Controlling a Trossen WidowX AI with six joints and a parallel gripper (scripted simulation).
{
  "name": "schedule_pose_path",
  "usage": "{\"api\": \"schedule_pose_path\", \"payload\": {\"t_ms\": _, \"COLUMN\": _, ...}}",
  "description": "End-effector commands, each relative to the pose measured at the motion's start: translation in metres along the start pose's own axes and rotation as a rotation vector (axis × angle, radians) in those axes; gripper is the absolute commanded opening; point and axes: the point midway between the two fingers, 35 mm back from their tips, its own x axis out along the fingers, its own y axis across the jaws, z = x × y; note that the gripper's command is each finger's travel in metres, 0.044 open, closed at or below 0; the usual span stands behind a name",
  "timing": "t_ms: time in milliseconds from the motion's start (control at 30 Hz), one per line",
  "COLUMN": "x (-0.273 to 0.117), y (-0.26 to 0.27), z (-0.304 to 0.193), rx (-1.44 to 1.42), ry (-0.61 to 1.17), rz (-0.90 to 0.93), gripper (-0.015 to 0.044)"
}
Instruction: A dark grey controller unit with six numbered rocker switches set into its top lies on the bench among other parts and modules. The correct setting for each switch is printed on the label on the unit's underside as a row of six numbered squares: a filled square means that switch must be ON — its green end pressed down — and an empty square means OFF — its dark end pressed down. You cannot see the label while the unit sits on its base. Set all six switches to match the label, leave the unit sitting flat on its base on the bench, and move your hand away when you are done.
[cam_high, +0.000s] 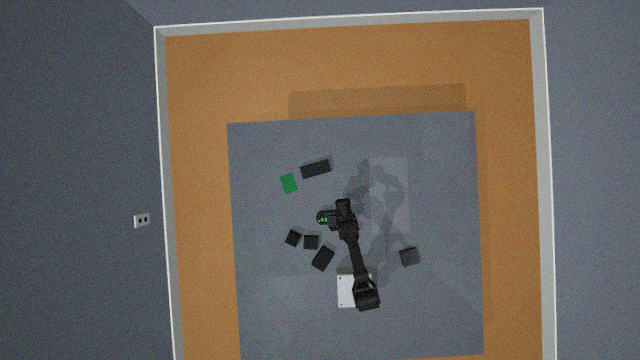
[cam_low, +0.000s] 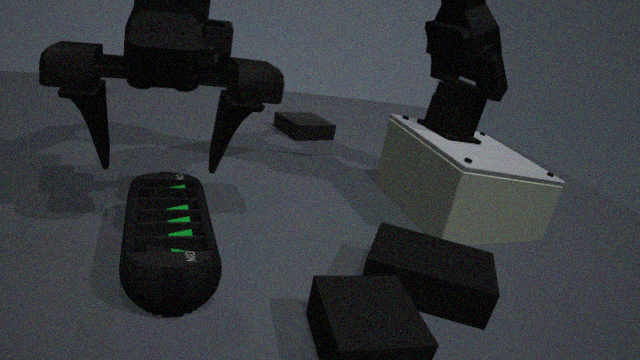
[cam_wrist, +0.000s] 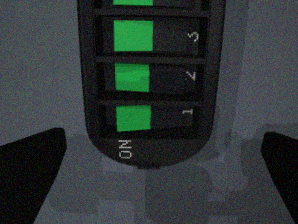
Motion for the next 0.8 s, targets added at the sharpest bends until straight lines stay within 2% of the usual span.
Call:
{"api": "schedule_pose_path", "payload": {"t_ms": 0, "x": 0.013, "y": 0.006, "z": -0.002, "rx": 0.001, "ry": 0.006, "rz": 0.018, "gripper": 0.044}}
{"api": "schedule_pose_path", "payload": {"t_ms": 500, "x": 0.028, "y": 0.007, "z": -0.002, "rx": 0.001, "ry": 0.006, "rz": 0.019, "gripper": 0.044}}
{"api": "schedule_pose_path", "payload": {"t_ms": 767, "x": 0.028, "y": 0.007, "z": -0.002, "rx": 0.001, "ry": 0.006, "rz": 0.019, "gripper": 0.0387}}
